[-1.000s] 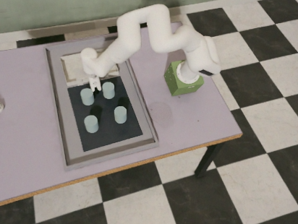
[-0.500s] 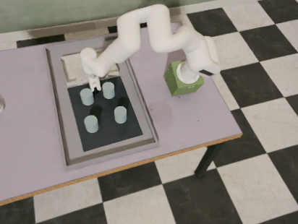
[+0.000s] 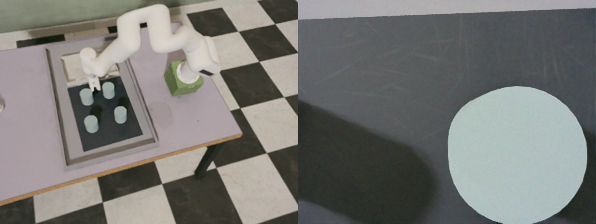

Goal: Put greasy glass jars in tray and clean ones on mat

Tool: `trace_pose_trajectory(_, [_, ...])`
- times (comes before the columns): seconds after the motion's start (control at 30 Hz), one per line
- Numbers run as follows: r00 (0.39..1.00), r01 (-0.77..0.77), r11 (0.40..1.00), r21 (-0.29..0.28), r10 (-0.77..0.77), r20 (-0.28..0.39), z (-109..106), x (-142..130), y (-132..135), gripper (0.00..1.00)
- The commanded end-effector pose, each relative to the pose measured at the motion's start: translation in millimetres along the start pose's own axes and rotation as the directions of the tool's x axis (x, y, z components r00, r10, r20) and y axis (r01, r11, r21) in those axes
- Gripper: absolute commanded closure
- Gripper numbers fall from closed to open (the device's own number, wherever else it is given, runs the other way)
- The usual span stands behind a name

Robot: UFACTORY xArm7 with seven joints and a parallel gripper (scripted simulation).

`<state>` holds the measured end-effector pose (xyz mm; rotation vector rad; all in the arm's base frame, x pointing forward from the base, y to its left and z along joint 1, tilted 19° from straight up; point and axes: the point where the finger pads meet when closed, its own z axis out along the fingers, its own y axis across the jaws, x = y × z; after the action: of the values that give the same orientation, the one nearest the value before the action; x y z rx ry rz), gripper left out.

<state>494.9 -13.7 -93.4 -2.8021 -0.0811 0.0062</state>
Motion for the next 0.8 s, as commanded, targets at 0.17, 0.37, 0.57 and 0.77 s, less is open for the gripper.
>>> trace_pose_trajectory(0.17, [1.0,0.0,1.0,-0.002,0.0,-0.006,-3.6,3.6,1.2,1.0])
trace_pose_trajectory(0.37, [1.0,0.0,1.0,-0.002,0.0,-0.006,-3.1,1.6,1.2,1.0])
trace_pose_trajectory(0.57, [1.0,0.0,1.0,-0.002,0.0,-0.006,1.4,-13.1,1.2,1.0])
trace_pose_trajectory(0.77, [1.0,0.0,1.0,-0.002,0.0,-0.006,2.9,-18.0,1.2,1.0])
